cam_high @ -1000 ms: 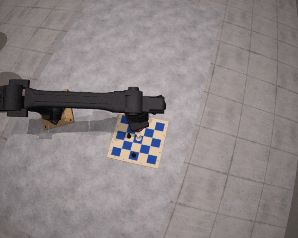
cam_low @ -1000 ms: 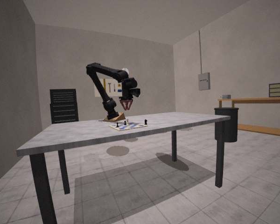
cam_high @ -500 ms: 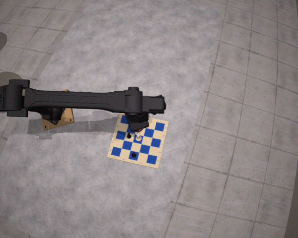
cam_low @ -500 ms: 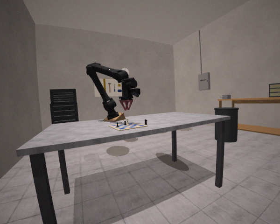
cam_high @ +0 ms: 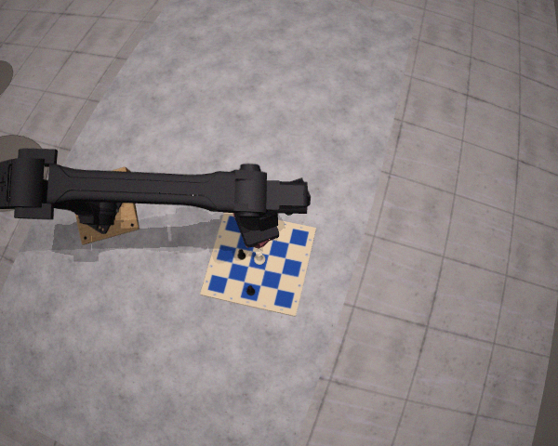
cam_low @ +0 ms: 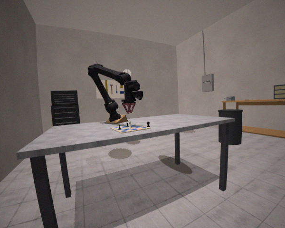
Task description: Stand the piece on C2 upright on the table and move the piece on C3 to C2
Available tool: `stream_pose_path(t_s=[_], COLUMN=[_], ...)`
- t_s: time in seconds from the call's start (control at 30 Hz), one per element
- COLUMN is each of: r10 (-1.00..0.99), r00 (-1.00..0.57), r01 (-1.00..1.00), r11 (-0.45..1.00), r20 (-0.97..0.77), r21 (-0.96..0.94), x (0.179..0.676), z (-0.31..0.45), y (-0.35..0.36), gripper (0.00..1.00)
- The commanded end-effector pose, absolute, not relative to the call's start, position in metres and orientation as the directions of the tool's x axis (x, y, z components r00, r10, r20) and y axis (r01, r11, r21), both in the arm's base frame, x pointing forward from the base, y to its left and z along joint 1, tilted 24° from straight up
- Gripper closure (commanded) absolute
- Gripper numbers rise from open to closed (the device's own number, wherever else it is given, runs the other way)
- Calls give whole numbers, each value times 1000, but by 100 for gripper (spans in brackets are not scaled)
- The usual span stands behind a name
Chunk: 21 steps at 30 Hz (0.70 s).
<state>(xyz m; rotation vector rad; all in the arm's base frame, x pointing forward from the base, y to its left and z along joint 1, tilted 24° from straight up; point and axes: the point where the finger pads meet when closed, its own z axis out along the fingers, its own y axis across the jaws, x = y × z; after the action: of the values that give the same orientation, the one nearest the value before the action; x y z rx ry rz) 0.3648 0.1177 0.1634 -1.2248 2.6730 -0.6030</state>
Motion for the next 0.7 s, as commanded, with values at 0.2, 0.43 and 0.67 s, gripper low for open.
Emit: stream_pose_path(t_s=[0.2,0.43,0.67], r10=[-749,-749,-749], r00=[-662,-662,-662], r01=[-690,-688,-686], r11=[594,594,595], r20=[28,25,19], r21=[-415,-416,-418], x=[376,380,385], z=[154,148,140], y=[111,109,106], gripper=[60,60,60])
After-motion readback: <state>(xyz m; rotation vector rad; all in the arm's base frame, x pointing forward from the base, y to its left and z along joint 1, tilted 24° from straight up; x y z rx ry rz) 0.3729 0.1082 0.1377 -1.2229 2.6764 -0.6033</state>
